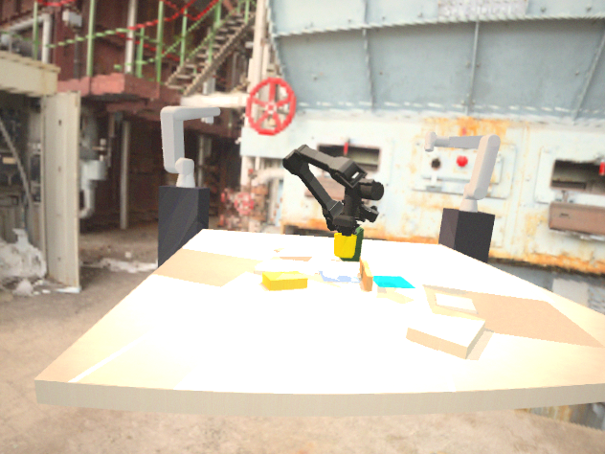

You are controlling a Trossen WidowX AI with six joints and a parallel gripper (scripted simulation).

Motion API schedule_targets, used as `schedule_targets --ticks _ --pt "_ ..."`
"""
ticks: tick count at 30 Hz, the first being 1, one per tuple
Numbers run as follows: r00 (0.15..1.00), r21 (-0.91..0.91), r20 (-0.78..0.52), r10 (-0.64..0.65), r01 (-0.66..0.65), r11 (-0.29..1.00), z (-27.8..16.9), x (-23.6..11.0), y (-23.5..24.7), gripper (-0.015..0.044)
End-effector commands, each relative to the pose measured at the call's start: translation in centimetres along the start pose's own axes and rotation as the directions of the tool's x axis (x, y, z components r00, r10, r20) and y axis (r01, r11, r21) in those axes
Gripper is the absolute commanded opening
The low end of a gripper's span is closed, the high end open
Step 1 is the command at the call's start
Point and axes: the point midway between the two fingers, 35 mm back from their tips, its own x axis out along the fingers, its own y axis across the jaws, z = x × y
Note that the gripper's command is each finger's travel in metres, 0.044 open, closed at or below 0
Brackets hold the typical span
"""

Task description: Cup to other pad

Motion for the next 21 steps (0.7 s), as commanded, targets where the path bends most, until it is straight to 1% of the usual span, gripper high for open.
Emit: schedule_targets --ticks 1,21 --pt "1.000 0.008 0.007 0.001 -0.001 1.000 0.8 -0.1 0.2 0.0000" --pt "1.000 0.012 0.010 0.002 -0.002 1.000 4.6 -0.2 1.6 0.0000"
